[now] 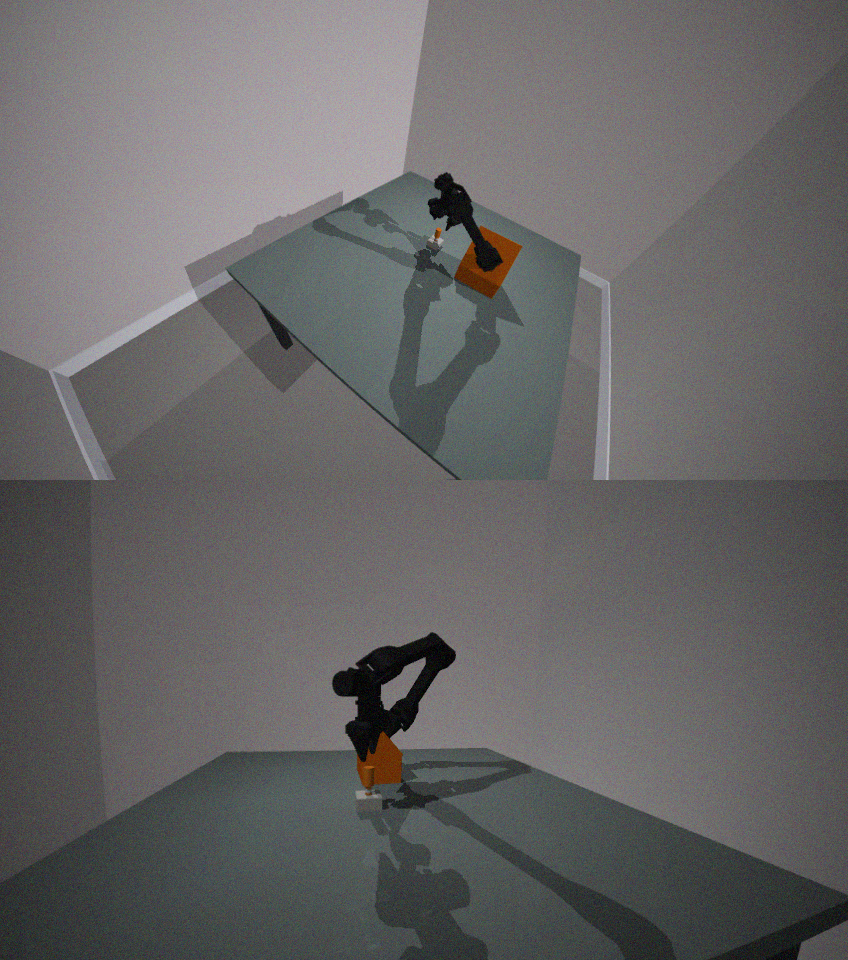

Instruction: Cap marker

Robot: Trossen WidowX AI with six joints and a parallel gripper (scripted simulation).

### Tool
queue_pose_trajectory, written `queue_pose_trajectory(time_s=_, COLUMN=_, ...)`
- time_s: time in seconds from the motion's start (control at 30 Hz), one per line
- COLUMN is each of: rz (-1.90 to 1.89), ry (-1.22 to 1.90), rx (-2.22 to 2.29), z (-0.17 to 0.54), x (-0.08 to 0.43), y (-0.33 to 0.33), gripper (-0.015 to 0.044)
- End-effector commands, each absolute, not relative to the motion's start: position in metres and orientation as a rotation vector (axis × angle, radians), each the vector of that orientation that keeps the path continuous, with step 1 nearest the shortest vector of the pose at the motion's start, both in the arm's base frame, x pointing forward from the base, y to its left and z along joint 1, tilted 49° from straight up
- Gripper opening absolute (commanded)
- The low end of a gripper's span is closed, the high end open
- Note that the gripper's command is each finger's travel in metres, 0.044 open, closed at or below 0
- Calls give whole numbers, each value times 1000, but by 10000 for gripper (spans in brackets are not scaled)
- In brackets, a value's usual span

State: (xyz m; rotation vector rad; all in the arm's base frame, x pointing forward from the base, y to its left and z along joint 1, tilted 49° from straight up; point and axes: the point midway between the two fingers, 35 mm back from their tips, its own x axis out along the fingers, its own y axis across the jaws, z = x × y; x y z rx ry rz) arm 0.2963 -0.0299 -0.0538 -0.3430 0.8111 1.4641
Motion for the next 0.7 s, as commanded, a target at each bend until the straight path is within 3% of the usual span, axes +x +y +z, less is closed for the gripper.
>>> queue_pose_trajectory(time_s=0.0, rz=1470, ry=808, rx=-354, z=-42, x=297, y=-38, gripper=440)
queue_pose_trajectory(time_s=0.03, rz=1470, ry=808, rx=-354, z=-42, x=297, y=-38, gripper=440)
queue_pose_trajectory(time_s=0.57, rz=746, ry=1521, rx=575, z=-48, x=296, y=-32, gripper=20)
queue_pose_trajectory(time_s=0.67, rz=746, ry=1521, rx=575, z=-48, x=296, y=-32, gripper=0)
